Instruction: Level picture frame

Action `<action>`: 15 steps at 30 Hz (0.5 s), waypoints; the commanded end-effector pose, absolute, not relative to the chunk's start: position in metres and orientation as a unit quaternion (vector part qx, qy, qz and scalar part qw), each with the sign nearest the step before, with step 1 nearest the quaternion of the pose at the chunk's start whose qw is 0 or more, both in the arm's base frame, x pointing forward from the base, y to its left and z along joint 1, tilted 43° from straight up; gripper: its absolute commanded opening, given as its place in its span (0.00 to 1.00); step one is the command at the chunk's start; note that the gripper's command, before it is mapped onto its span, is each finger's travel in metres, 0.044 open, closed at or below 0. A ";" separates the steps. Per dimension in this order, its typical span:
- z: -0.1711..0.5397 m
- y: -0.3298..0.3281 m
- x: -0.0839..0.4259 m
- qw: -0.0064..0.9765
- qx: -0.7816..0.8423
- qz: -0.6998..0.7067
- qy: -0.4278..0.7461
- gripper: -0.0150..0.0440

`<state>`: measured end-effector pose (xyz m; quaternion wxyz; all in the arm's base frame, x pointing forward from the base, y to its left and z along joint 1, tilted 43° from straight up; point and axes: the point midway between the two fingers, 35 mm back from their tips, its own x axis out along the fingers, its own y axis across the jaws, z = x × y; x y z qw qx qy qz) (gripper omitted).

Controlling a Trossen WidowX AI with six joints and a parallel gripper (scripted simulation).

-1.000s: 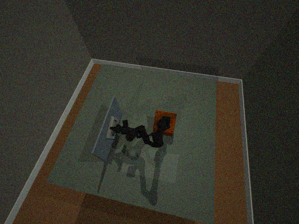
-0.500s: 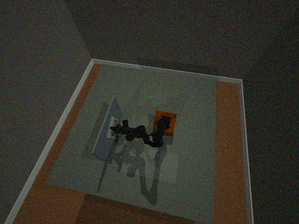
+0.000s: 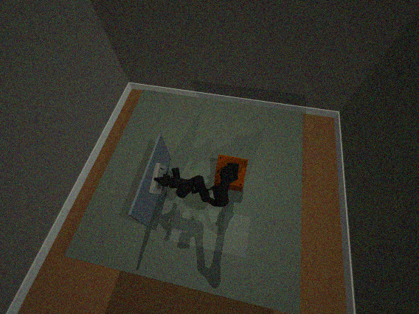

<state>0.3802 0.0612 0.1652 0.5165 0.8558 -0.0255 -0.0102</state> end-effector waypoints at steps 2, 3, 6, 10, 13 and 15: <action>0.166 0.056 0.381 0.514 0.857 -0.011 -0.033 0.25; 0.166 0.055 0.380 0.514 0.857 -0.011 -0.033 0.25; 0.166 0.054 0.380 0.514 0.857 -0.011 -0.033 0.25; 0.165 0.053 0.380 0.514 0.857 -0.011 -0.033 0.25; 0.165 0.053 0.380 0.515 0.857 -0.011 -0.033 0.25; 0.165 0.053 0.380 0.515 0.857 -0.011 -0.033 0.25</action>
